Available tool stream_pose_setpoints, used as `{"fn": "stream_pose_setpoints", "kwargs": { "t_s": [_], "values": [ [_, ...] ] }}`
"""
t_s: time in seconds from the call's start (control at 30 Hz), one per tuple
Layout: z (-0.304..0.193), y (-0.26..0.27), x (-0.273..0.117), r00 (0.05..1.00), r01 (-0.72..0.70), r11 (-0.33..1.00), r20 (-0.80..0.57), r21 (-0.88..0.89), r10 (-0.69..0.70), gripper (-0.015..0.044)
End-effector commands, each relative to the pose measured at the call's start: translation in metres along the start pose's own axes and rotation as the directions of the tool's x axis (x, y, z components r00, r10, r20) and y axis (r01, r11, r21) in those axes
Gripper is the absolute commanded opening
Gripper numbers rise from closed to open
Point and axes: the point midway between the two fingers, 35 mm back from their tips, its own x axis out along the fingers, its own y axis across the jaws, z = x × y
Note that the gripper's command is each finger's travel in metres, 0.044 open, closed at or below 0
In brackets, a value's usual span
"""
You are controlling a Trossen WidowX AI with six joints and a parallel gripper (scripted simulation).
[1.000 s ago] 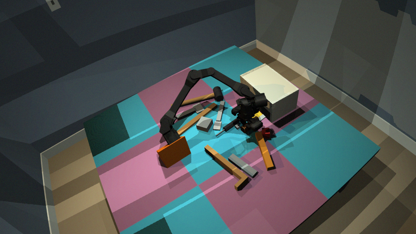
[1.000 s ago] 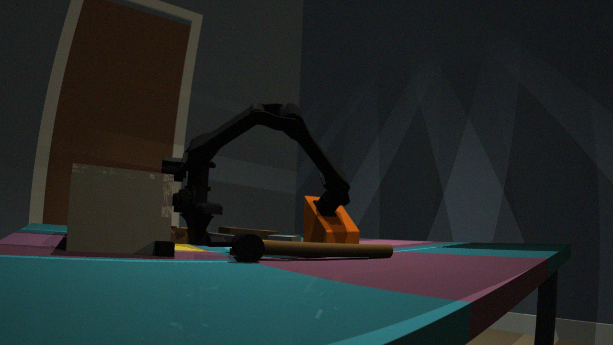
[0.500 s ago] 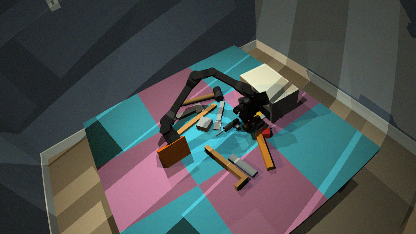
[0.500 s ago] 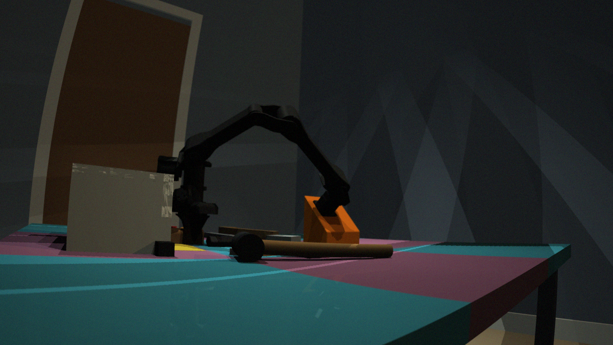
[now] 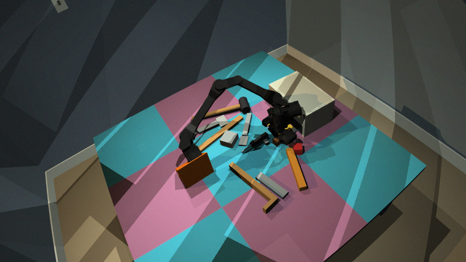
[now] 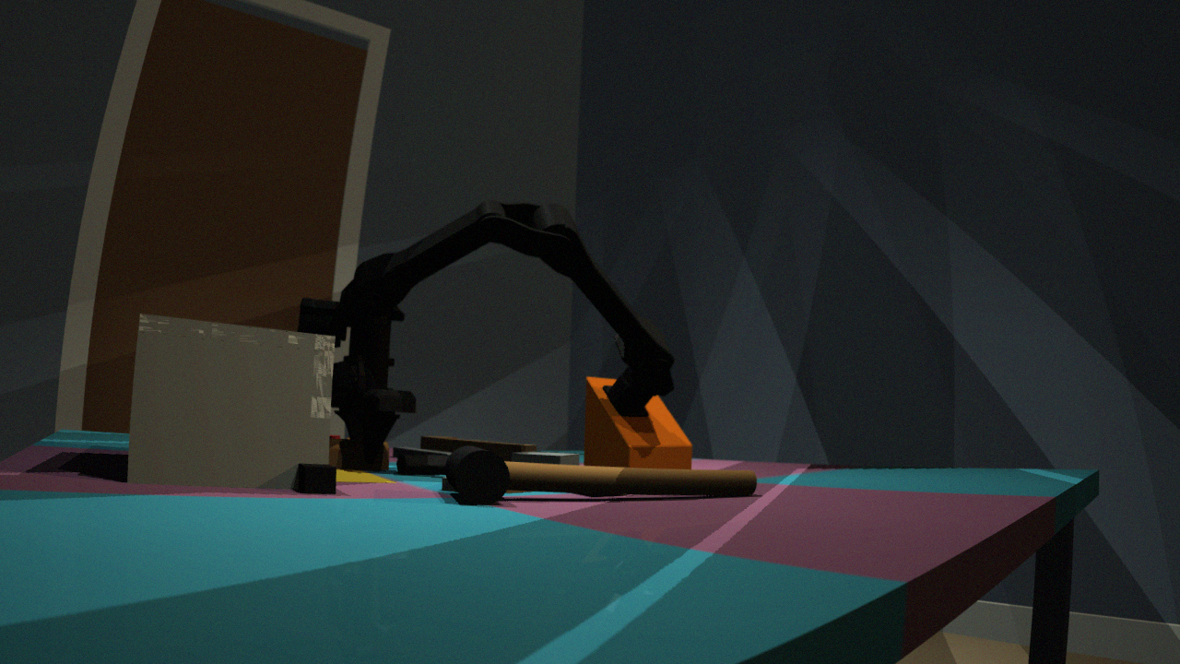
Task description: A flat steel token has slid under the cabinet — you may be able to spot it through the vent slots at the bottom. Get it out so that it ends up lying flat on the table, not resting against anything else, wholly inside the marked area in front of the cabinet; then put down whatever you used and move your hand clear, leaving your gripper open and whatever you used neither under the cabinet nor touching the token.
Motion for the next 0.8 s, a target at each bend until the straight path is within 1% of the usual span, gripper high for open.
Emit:
{"fn": "stream_pose_setpoints", "kwargs": {
  "t_s": [0.0, 0.77],
  "values": [
    [0.002, 0.009, 0.001, 1.000, -0.008, 1.000, 0.004, -0.007, 0.008, 0.0000],
    [0.002, 0.034, 0.001, 1.000, -0.009, 1.000, 0.003, -0.007, 0.009, 0.0000]
  ]
}}
